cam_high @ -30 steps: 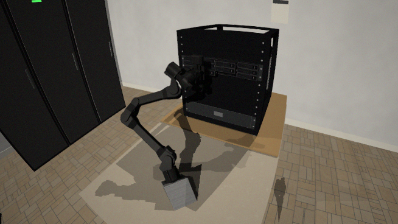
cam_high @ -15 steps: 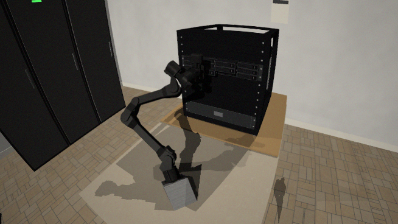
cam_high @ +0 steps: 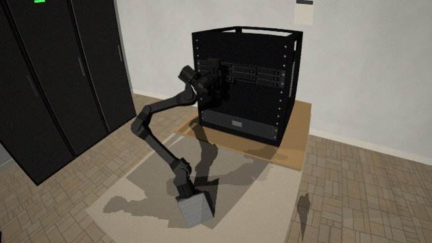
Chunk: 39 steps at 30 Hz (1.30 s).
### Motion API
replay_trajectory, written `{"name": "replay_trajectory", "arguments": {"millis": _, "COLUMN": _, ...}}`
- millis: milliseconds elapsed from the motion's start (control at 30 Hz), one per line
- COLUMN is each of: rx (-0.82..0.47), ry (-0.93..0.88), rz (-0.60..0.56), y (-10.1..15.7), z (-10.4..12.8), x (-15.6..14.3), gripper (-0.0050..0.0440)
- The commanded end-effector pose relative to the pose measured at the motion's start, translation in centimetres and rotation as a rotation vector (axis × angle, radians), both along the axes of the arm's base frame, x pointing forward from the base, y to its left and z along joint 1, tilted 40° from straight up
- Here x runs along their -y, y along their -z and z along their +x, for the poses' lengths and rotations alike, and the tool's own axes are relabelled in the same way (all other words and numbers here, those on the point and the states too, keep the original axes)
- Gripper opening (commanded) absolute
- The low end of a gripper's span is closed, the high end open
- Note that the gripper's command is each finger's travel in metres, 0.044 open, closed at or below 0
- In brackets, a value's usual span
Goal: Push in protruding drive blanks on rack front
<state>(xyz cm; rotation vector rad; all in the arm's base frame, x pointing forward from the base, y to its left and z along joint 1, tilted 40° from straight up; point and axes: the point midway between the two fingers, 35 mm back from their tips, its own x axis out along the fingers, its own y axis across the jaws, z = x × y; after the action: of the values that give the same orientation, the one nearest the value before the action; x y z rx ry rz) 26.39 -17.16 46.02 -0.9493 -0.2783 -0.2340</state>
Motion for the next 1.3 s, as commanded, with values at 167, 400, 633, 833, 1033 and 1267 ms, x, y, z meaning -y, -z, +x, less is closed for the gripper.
{"name": "replay_trajectory", "arguments": {"millis": 167, "rx": 0.011, "ry": 0.005, "rz": -0.015, "y": -1.0, "z": 0.8, "x": 0.0, "gripper": -0.0050}}
{"name": "replay_trajectory", "arguments": {"millis": 400, "rx": 0.011, "ry": 0.005, "rz": -0.015, "y": -1.0, "z": 0.9, "x": 0.0, "gripper": -0.0050}}
{"name": "replay_trajectory", "arguments": {"millis": 633, "rx": 0.011, "ry": 0.005, "rz": -0.015, "y": -1.2, "z": 1.2, "x": 0.0, "gripper": -0.0050}}
{"name": "replay_trajectory", "arguments": {"millis": 833, "rx": 0.011, "ry": 0.005, "rz": -0.015, "y": -1.4, "z": 1.8, "x": 0.1, "gripper": -0.0050}}
{"name": "replay_trajectory", "arguments": {"millis": 1033, "rx": 0.011, "ry": 0.005, "rz": -0.015, "y": -1.4, "z": 1.8, "x": 0.1, "gripper": -0.0050}}
{"name": "replay_trajectory", "arguments": {"millis": 1267, "rx": 0.011, "ry": 0.005, "rz": -0.015, "y": -1.7, "z": 2.5, "x": 0.1, "gripper": -0.0050}}
